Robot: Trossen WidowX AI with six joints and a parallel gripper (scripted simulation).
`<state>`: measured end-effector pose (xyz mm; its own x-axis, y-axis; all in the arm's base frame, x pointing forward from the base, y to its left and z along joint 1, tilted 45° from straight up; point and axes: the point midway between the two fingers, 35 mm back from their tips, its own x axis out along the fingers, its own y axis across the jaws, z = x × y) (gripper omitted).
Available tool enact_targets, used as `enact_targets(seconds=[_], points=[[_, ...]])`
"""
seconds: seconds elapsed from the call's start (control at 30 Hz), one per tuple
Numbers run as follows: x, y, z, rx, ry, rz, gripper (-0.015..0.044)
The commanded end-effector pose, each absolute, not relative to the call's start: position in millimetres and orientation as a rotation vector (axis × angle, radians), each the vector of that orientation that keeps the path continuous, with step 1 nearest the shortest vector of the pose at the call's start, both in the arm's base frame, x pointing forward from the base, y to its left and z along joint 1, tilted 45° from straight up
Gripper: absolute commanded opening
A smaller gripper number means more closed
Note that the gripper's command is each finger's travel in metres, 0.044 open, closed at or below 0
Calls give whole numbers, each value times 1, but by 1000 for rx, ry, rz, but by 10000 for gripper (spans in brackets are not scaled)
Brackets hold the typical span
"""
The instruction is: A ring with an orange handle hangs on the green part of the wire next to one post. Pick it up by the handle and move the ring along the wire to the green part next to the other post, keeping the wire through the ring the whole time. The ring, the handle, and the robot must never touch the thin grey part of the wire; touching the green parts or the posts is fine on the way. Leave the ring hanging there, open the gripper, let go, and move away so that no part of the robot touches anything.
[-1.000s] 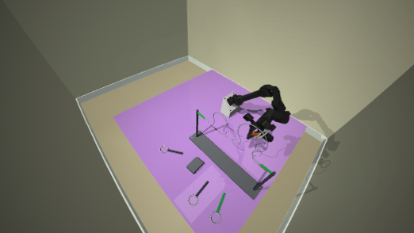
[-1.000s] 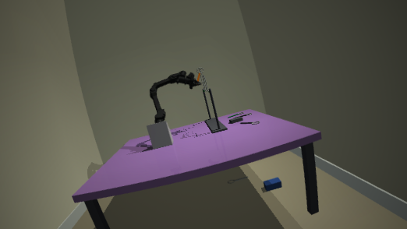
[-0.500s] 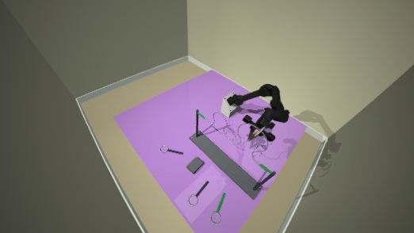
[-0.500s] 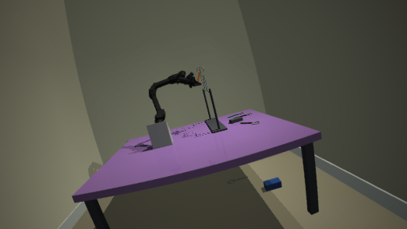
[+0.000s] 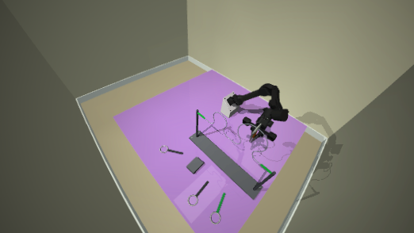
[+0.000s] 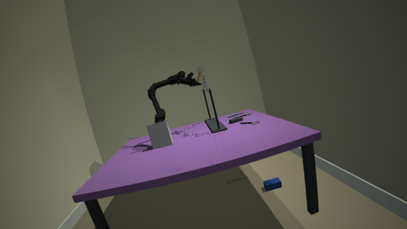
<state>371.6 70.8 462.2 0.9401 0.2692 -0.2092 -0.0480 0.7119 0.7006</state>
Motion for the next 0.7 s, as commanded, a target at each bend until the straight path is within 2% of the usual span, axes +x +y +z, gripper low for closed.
enact_targets(seconds=[0.0,0.67], points=[[369,72,467,805,292,195,-150],[369,78,475,1047,246,251,-150]])
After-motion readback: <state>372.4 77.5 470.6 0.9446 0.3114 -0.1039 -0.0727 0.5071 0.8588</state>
